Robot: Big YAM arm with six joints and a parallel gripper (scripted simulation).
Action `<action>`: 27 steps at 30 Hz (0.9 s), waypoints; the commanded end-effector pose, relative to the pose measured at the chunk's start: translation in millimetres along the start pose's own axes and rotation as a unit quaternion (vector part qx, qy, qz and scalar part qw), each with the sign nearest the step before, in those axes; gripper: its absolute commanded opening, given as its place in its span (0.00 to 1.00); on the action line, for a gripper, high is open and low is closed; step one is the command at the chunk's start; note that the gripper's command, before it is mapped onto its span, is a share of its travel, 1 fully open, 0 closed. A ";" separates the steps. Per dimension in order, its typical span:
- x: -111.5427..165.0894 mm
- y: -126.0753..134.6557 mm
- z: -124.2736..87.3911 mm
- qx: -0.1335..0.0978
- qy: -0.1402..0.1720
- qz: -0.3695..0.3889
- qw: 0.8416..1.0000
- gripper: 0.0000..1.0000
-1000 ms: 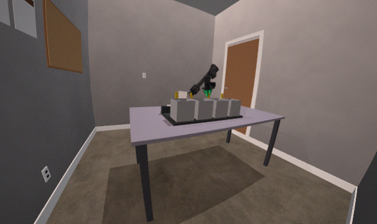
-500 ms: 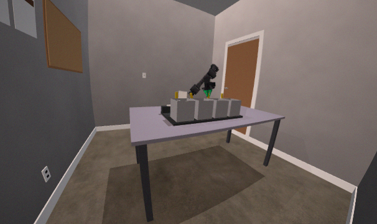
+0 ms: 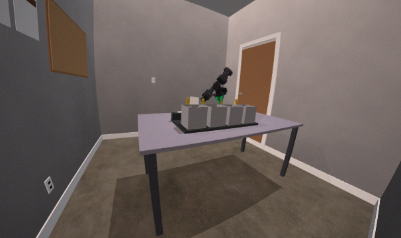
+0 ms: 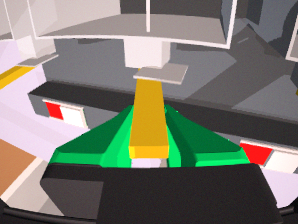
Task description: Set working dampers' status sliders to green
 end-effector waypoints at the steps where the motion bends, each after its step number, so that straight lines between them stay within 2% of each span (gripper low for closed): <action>1: -13.4 0.7 -6.1 -0.005 -0.001 -0.015 1.000 0.17; 7: -12.7 -10.4 -12.5 -0.025 -0.008 -0.010 1.000 0.17; 12: -9.3 -12.4 -3.9 -0.035 0.003 -0.008 0.999 0.17; 27: -6.9 -13.3 -0.4 -0.038 0.007 -0.005 0.999 0.17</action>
Point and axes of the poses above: the point where the finger pads meet when closed, its own z axis out along the fingers, its own y axis across the jaws, x = y × z, the point moved 8 cm from there along -z, back along the fingers, and after that the axes turned 7 degrees about z, right-handed, at the moved point
